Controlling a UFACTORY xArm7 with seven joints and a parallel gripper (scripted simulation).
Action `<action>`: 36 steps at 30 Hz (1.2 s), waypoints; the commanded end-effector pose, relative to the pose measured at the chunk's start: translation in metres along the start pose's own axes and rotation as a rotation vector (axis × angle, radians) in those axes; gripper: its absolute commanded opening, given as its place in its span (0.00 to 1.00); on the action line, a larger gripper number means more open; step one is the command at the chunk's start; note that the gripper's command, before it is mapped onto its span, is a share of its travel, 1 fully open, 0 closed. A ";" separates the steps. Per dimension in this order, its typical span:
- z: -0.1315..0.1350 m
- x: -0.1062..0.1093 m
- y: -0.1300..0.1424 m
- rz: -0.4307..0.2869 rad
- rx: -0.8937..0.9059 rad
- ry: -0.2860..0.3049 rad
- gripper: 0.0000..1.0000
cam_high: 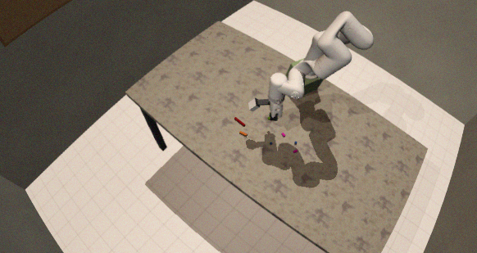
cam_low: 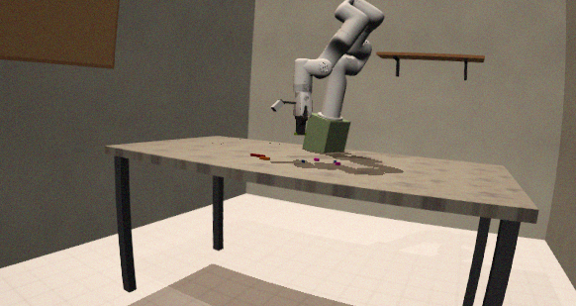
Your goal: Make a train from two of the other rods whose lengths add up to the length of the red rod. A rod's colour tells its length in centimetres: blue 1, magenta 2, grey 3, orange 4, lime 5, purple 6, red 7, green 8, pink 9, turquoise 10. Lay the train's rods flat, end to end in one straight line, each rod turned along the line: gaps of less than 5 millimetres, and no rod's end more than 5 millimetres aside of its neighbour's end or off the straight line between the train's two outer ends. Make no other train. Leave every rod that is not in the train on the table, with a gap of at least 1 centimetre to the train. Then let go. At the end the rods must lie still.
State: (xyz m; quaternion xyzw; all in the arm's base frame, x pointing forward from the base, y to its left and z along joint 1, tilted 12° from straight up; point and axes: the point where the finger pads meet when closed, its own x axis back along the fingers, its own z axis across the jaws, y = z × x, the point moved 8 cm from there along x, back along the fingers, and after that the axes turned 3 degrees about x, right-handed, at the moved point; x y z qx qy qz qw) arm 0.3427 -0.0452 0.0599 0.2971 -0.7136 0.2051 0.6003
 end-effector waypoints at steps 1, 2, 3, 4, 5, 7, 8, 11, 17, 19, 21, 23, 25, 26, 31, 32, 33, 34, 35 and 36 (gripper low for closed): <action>-0.001 0.003 0.000 0.001 -0.002 0.003 0.04; -0.001 0.003 0.000 0.001 -0.002 0.003 0.04; -0.001 0.003 0.000 0.001 -0.002 0.003 0.04; -0.001 0.003 0.000 0.001 -0.002 0.003 0.04; -0.001 0.003 0.000 0.001 -0.001 0.003 0.04; -0.001 0.003 0.000 0.001 -0.001 0.003 0.04; -0.001 0.003 0.000 0.001 0.000 0.003 0.04; -0.001 0.003 0.000 0.001 0.009 0.003 0.04; -0.002 0.003 0.000 0.001 0.060 0.003 0.04; -0.003 0.003 0.000 0.000 0.090 0.004 0.04; -0.003 0.003 0.000 0.000 0.090 0.004 0.04; -0.004 0.003 0.000 0.000 0.128 0.004 0.04; -0.005 0.003 0.000 0.000 0.175 0.004 0.04; -0.006 0.003 0.000 -0.001 0.201 0.004 0.04; -0.010 0.002 0.001 -0.003 0.369 0.006 0.04; -0.010 0.002 0.001 -0.003 0.402 0.006 0.04; -0.011 0.002 0.001 -0.004 0.431 0.006 0.04; -0.012 0.002 0.001 -0.004 0.461 0.006 0.04; -0.013 0.002 0.001 -0.004 0.492 0.006 0.04; -0.013 0.002 0.001 -0.005 0.524 0.006 0.04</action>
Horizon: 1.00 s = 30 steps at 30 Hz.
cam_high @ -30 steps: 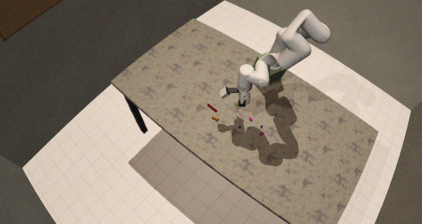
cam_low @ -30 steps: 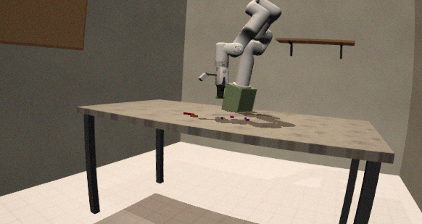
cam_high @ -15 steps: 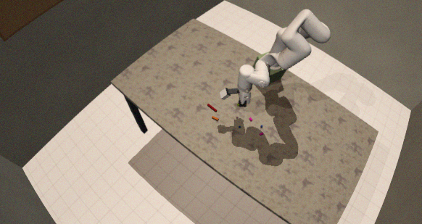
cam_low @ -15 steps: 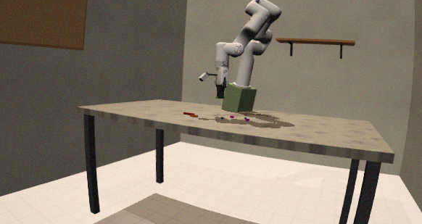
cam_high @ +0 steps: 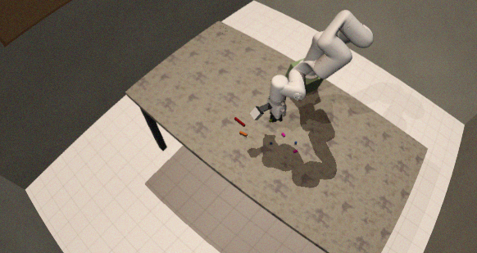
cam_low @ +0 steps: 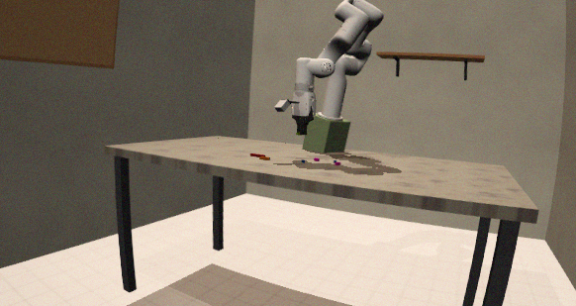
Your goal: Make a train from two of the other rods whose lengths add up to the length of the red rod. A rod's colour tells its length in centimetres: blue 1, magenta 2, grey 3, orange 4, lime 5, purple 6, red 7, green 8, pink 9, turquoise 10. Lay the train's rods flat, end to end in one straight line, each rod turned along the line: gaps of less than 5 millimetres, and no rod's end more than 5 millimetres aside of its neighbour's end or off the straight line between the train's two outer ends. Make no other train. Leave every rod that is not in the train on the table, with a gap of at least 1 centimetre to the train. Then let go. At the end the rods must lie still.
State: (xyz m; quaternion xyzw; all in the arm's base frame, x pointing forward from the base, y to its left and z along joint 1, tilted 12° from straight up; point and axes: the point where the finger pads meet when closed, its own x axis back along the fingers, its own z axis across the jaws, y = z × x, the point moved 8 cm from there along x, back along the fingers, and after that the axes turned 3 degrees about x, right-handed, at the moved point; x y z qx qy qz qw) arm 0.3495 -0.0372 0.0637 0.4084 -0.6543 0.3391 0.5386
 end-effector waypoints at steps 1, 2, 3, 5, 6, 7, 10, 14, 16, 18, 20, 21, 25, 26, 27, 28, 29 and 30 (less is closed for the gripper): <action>-0.002 0.000 -0.001 0.006 0.135 -0.009 0.04; -0.002 0.000 -0.001 0.006 0.135 -0.009 0.04; -0.003 0.000 -0.002 0.006 0.184 -0.009 0.04; -0.006 0.000 -0.002 0.006 0.271 -0.008 0.04; -0.006 0.000 -0.002 0.005 0.296 -0.008 0.04; -0.007 0.000 -0.002 0.005 0.324 -0.008 0.04; -0.009 0.000 -0.003 0.005 0.418 -0.007 0.04; -0.012 0.000 -0.003 0.004 0.542 -0.007 0.04; -0.014 0.000 -0.004 0.004 0.604 -0.007 0.04; -0.014 0.000 -0.004 0.004 0.635 -0.007 0.04; -0.016 0.000 -0.004 0.003 0.703 -0.006 0.04; -0.017 0.000 -0.004 0.003 0.748 -0.006 0.04; -0.020 0.000 -0.005 0.002 0.860 -0.006 0.04; -0.021 0.000 -0.005 0.002 0.891 -0.006 0.04; -0.022 0.000 -0.005 0.002 0.922 -0.006 0.04; -0.022 0.000 -0.005 0.002 0.953 -0.006 0.04; -0.023 -0.001 -0.006 0.002 0.984 -0.006 0.04; -0.024 -0.001 -0.006 0.001 1.015 -0.006 0.04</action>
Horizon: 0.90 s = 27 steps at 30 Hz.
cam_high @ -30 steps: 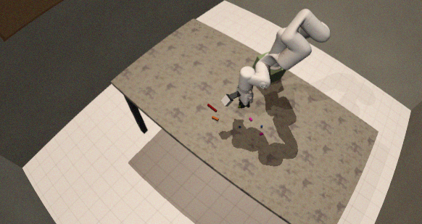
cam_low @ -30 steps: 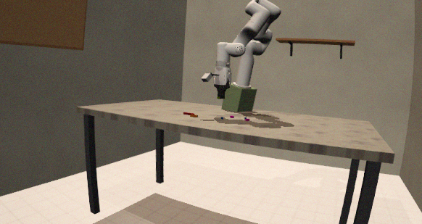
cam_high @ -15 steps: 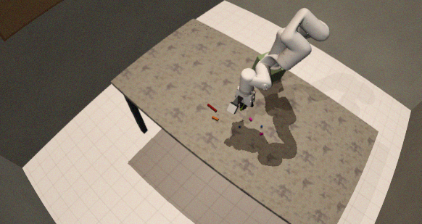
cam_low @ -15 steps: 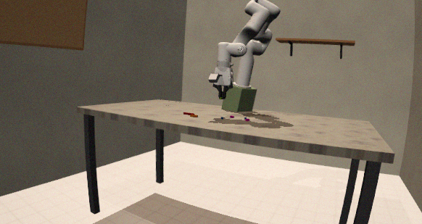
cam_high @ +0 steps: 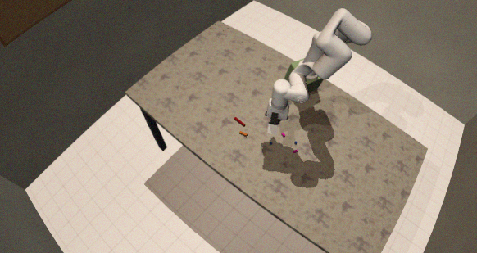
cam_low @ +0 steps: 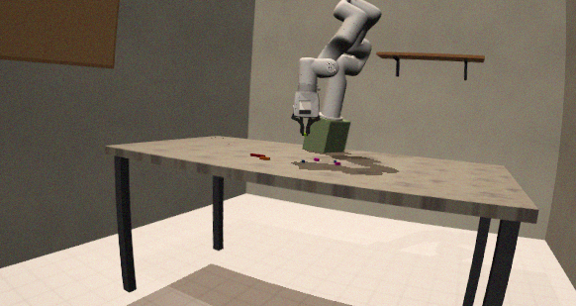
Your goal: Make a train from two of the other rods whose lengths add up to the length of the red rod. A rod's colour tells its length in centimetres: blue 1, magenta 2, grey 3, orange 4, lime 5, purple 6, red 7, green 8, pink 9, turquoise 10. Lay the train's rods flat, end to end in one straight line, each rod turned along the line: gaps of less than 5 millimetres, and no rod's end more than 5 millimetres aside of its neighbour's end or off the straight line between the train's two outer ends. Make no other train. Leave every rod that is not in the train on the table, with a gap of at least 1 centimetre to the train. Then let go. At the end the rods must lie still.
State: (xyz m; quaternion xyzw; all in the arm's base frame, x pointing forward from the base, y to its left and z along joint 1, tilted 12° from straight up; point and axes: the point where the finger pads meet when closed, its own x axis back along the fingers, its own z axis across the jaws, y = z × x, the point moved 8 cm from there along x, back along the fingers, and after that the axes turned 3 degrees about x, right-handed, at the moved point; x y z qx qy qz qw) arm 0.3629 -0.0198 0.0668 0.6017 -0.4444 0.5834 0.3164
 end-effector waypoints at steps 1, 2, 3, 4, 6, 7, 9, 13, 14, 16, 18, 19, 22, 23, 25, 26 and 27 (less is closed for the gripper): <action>-0.001 0.000 -0.003 0.015 0.166 -0.003 0.04; -0.001 0.000 -0.004 0.014 0.197 -0.002 0.04; -0.002 0.000 -0.004 0.014 0.228 -0.002 0.04; -0.002 0.000 -0.005 0.014 0.259 -0.002 0.04; -0.002 0.000 -0.005 0.014 0.259 -0.002 0.04; -0.003 0.000 -0.007 0.014 0.340 -0.002 0.04; -0.004 0.000 -0.008 0.013 0.396 -0.002 0.04; -0.005 0.000 -0.011 0.013 0.518 -0.001 0.04; -0.006 0.000 -0.011 0.013 0.549 -0.001 0.04; -0.007 0.000 -0.013 0.012 0.611 -0.001 0.04; -0.008 0.000 -0.014 0.012 0.673 -0.001 0.04; -0.008 0.000 -0.015 0.012 0.704 -0.001 0.04; -0.009 0.000 -0.016 0.012 0.766 0.000 0.04; -0.009 0.000 -0.016 0.012 0.766 0.000 0.04; -0.010 0.000 -0.019 0.011 0.878 0.000 0.04; -0.011 0.000 -0.019 0.011 0.903 0.000 0.04; -0.011 0.000 -0.020 0.011 0.932 0.000 0.04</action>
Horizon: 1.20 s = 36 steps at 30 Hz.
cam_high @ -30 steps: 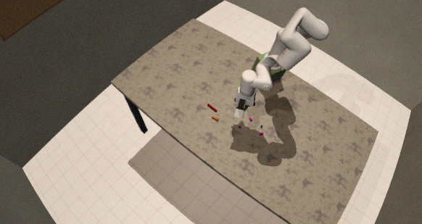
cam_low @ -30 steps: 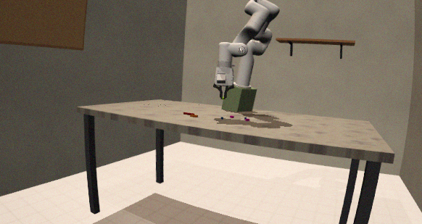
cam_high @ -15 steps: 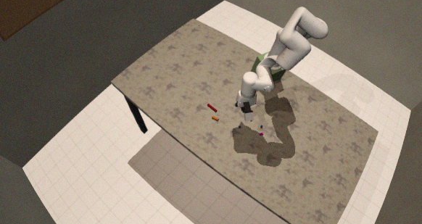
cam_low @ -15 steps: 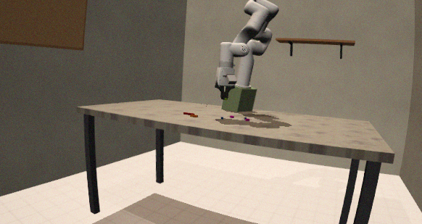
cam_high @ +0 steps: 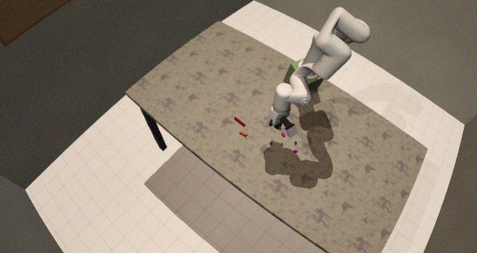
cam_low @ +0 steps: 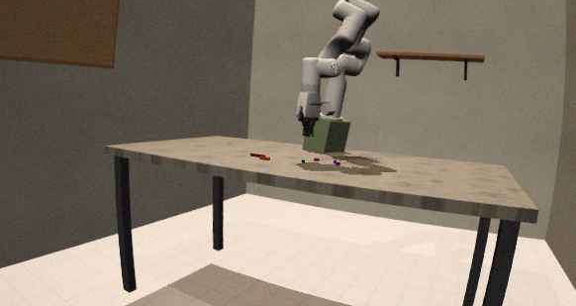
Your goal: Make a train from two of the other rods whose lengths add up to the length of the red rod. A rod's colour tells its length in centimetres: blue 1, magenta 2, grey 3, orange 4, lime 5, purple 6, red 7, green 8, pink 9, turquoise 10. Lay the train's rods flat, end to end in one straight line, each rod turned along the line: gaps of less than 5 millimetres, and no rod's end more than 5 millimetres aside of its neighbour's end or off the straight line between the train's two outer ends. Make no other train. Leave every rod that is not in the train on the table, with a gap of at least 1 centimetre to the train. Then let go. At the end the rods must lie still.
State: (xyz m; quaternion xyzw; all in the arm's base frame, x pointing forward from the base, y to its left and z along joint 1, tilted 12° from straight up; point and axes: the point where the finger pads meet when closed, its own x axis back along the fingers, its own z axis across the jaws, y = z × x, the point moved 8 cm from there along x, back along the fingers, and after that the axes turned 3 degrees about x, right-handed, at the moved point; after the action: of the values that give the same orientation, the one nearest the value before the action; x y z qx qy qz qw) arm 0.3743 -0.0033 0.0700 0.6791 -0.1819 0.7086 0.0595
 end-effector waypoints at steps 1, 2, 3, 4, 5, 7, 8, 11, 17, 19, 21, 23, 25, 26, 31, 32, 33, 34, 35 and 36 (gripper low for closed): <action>0.001 0.001 -0.003 0.014 0.166 0.009 0.04; 0.002 0.001 -0.004 0.014 0.198 0.009 0.04; 0.002 0.001 -0.005 0.013 0.229 0.009 0.04; 0.002 0.001 -0.005 0.013 0.260 0.009 0.04; 0.002 0.001 -0.006 0.013 0.291 0.009 0.04; 0.003 0.001 -0.008 0.012 0.353 0.009 0.04; 0.003 0.001 -0.009 0.012 0.384 0.009 0.04; 0.003 0.001 -0.011 0.012 0.477 0.009 0.04; 0.004 0.001 -0.015 0.011 0.643 0.010 0.04; 0.004 0.001 -0.017 0.010 0.705 0.010 0.04; 0.005 0.001 -0.018 0.010 0.767 0.010 0.04; 0.005 0.001 -0.020 0.009 0.829 0.011 0.04; 0.005 0.001 -0.022 0.009 0.891 0.011 0.04; 0.005 0.001 -0.022 0.009 0.922 0.011 0.04; 0.006 0.001 -0.026 0.008 1.074 0.011 0.04; 0.006 0.001 -0.027 0.008 1.097 0.012 0.04; 0.006 0.001 -0.028 0.008 1.122 0.012 0.04; 0.006 0.001 -0.028 0.007 1.151 0.012 0.04; 0.007 0.001 -0.029 0.007 1.181 0.012 0.04; 0.007 0.001 -0.030 0.007 1.213 0.012 0.04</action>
State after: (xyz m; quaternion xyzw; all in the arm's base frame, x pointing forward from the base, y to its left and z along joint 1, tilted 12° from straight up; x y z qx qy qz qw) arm 0.3887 0.0205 0.0752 0.6149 0.2086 0.7003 -0.2965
